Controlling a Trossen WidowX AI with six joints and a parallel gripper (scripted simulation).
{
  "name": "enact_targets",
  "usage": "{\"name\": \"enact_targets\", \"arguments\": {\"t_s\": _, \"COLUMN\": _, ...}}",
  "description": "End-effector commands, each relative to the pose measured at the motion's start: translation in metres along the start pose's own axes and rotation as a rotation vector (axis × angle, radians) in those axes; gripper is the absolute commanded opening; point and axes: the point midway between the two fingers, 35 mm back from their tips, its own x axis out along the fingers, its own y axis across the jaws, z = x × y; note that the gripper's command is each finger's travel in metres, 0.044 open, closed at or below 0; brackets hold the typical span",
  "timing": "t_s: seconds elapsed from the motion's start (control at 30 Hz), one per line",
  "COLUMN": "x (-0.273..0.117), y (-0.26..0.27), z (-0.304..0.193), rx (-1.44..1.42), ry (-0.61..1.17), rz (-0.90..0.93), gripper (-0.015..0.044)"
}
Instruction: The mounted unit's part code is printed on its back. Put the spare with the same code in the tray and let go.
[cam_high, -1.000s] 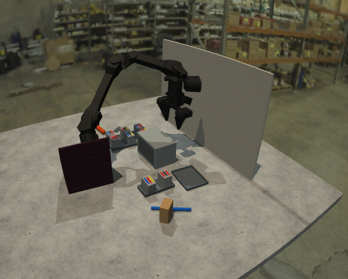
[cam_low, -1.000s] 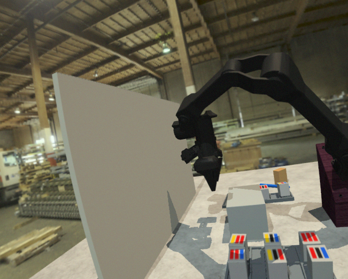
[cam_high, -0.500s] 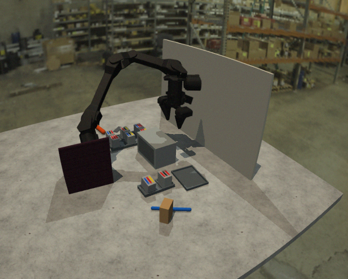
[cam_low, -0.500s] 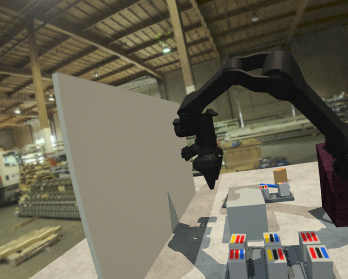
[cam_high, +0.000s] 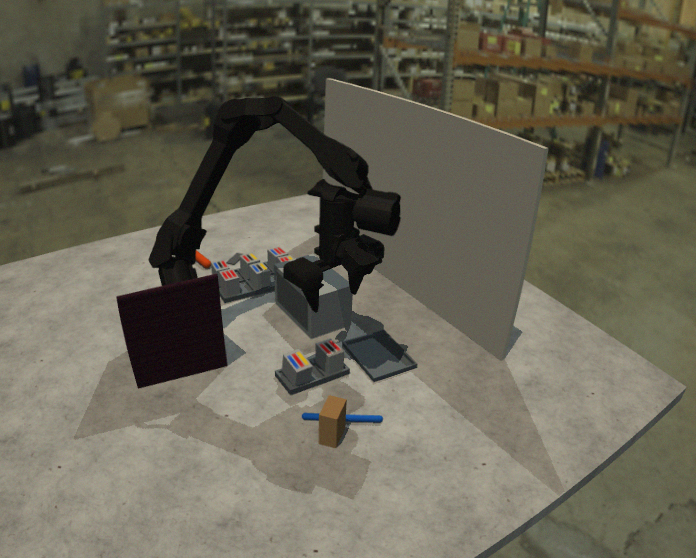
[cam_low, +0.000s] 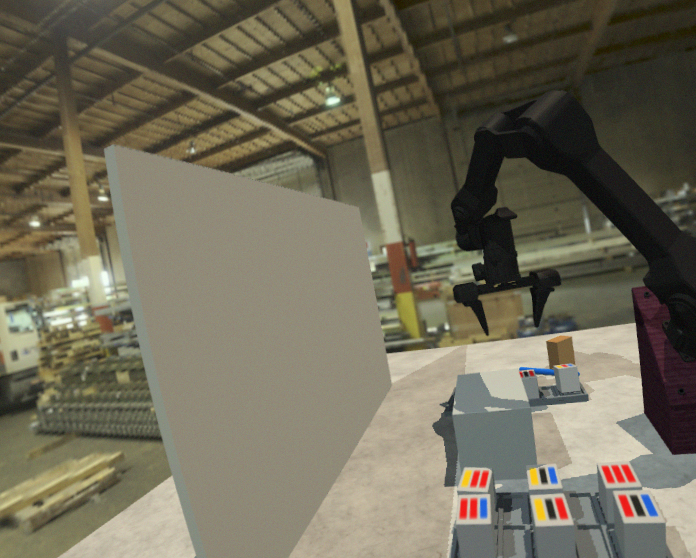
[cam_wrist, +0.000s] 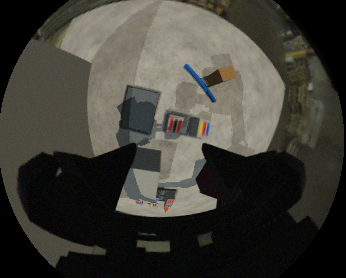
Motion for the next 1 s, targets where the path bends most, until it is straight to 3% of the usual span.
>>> {"name": "enact_targets", "arguments": {"t_s": 0.0, "x": 0.004, "y": -0.022, "z": 0.006, "rx": 0.164, "ry": 0.010, "rz": -0.003, "gripper": 0.0440}}
{"name": "enact_targets", "arguments": {"t_s": 0.1, "x": 0.004, "y": -0.022, "z": 0.006, "rx": 0.164, "ry": 0.010, "rz": -0.003, "gripper": 0.0440}}
{"name": "enact_targets", "arguments": {"t_s": 0.3, "x": 0.045, "y": -0.020, "z": 0.006, "rx": 0.163, "ry": 0.011, "rz": -0.003, "gripper": 0.0300}}
{"name": "enact_targets", "arguments": {"t_s": 0.97, "x": 0.060, "y": -0.017, "z": 0.008, "rx": 0.164, "ry": 0.010, "rz": -0.002, "gripper": 0.0300}}
